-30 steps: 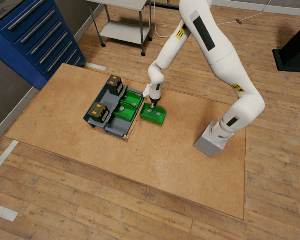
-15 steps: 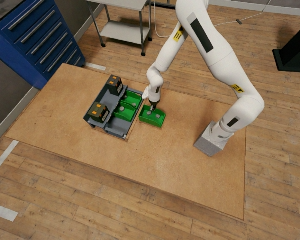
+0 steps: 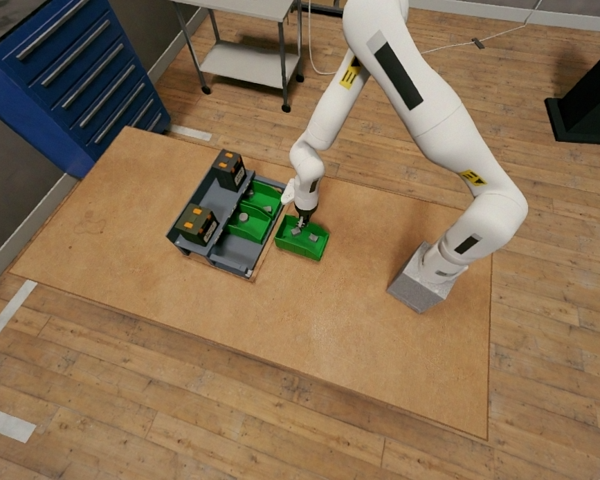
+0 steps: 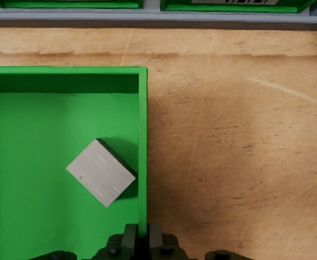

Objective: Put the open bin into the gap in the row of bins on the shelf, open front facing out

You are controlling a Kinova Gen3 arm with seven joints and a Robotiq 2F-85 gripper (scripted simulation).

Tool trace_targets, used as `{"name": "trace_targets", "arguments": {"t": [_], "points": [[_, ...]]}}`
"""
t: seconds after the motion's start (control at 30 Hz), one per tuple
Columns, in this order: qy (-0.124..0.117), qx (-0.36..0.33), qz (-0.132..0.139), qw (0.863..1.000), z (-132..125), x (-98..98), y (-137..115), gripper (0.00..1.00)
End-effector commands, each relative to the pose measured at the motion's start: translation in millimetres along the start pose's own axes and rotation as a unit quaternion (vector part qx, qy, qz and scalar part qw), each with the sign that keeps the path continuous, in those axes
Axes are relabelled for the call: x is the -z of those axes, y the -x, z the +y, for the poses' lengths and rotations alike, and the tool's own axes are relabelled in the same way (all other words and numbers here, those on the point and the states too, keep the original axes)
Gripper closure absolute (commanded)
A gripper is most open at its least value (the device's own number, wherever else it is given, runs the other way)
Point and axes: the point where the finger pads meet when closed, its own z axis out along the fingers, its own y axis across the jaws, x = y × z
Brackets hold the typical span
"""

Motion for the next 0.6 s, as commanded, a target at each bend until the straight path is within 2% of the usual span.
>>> {"name": "trace_targets", "arguments": {"t": [0.0,0.1,0.5,0.57], "points": [[0.0,0.0,0.001,1.0,-11.8,0.6,-0.4,0.9],[0.0,0.0,0.002,1.0,-29.8,0.4,-0.1,0.9],[0.0,0.0,0.002,1.0,-29.8,0.4,-0.1,0.9],[0.0,0.0,0.001,1.0,-41.6,-0.1,0.7,0.9]]}}
